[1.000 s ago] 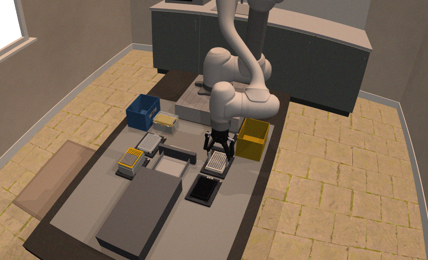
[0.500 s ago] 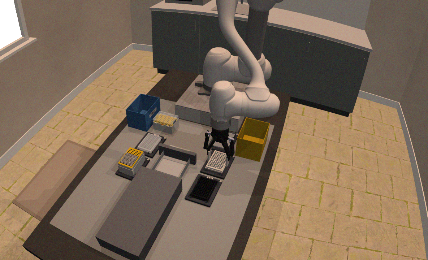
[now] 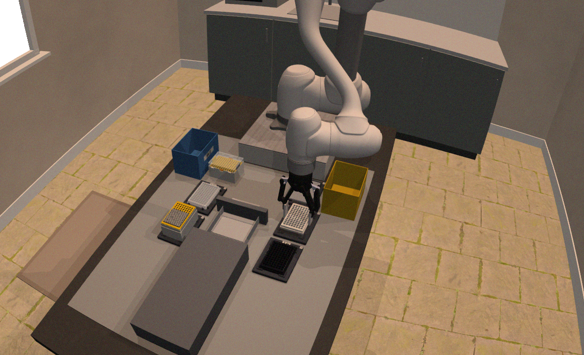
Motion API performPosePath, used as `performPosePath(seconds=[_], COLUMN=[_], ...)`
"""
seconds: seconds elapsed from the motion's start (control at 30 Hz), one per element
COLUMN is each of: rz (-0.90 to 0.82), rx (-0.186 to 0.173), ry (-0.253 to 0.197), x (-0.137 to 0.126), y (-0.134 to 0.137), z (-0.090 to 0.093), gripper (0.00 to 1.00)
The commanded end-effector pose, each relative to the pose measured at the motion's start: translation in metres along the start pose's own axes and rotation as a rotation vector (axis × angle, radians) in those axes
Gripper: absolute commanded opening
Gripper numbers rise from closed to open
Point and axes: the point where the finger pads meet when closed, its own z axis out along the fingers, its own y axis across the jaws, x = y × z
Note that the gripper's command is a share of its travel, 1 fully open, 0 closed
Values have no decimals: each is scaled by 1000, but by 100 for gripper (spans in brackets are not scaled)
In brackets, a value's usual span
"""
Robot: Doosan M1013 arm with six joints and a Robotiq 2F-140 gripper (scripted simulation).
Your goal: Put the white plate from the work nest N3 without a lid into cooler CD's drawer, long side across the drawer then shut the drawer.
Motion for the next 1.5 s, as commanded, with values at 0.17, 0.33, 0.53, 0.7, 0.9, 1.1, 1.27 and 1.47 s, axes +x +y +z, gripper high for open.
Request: performPosePath(seconds=[0.17,0.33,0.53,0.7,0.9,1.1,1.27,1.47], rz=[0,0,0,0,0,0,0,0], rx=[0,0,0,0,0,0,0,0], ry=[0,0,0,0,0,0,0,0], x=[0,0,0,0,0,0,0,0], y=[0,0,0,0,0,0,0,0], z=[-12,-16,-24,-30,-36,-44,-50,-56], gripper=[0,0,0,0,0,0,0,0])
